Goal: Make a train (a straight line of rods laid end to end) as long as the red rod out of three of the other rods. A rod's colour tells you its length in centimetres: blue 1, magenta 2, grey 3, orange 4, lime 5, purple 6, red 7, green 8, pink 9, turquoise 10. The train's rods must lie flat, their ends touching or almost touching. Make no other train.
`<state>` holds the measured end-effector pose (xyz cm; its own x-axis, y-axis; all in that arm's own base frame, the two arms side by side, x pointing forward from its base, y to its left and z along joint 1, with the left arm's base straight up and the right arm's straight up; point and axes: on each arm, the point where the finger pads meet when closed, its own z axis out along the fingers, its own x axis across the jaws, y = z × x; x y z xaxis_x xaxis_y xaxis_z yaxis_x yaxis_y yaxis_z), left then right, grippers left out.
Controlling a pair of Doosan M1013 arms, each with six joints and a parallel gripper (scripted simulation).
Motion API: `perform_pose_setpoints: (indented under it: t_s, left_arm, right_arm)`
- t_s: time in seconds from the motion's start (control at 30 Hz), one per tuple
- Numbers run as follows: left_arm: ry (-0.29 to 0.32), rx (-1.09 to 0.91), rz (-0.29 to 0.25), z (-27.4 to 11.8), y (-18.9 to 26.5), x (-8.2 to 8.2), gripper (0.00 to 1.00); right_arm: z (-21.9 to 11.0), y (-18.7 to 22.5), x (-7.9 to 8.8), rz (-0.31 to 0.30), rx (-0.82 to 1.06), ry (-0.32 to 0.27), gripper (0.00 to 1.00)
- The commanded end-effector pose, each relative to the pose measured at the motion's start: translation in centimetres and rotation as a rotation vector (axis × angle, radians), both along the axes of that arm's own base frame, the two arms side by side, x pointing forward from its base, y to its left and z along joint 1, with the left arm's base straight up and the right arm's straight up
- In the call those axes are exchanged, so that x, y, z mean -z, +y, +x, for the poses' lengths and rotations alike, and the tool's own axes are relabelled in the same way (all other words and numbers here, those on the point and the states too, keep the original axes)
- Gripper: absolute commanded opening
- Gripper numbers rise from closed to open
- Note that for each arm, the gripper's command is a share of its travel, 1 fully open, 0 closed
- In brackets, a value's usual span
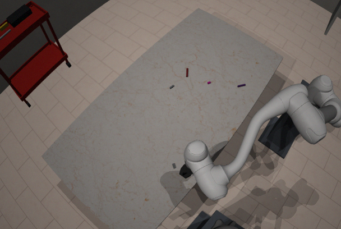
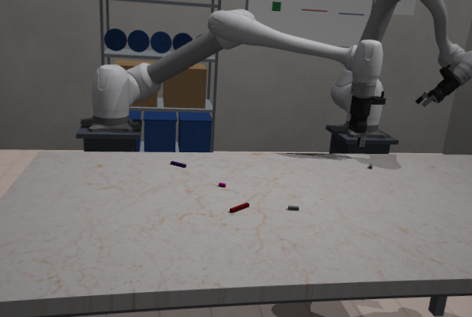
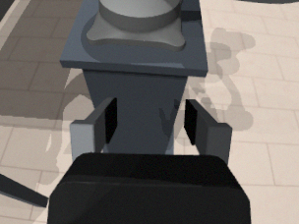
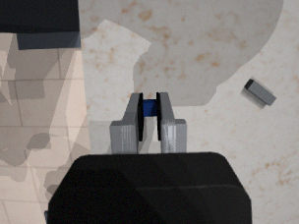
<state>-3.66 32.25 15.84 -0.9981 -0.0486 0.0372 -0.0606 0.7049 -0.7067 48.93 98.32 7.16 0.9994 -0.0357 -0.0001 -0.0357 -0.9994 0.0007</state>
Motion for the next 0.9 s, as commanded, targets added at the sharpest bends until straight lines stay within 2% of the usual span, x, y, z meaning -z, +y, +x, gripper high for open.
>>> perform_pose_setpoints:
  t_s: [0.0, 0.07, 0.23, 0.37, 0.87]
  left_arm:
    - [0.000, 0.000, 0.001, 0.0, 0.0, 0.0, 1.00]
    - [0.000, 0.000, 0.001, 0.0, 0.0, 0.0, 1.00]
    - [0.000, 0.000, 0.001, 0.0, 0.0, 0.0, 1.00]
    - [0.000, 0.000, 0.001, 0.0, 0.0, 0.0, 1.00]
    - [0.000, 0.000, 0.001, 0.0, 0.0, 0.0, 1.00]
  right_arm:
    - [0.0, 0.1, 1.3, 0.003, 0.000, -0.001, 0.24]
    - [0.0, 0.1, 1.3, 0.003, 0.000, -0.001, 0.24]
    - [0.0, 0.1, 3.0, 0.003, 0.000, -0.001, 0.24]
    - [0.0, 0.1, 3.6, 0.003, 0.000, -0.001, 0.24]
    - [0.0, 0.1, 3.7, 0.003, 0.000, -0.001, 0.24]
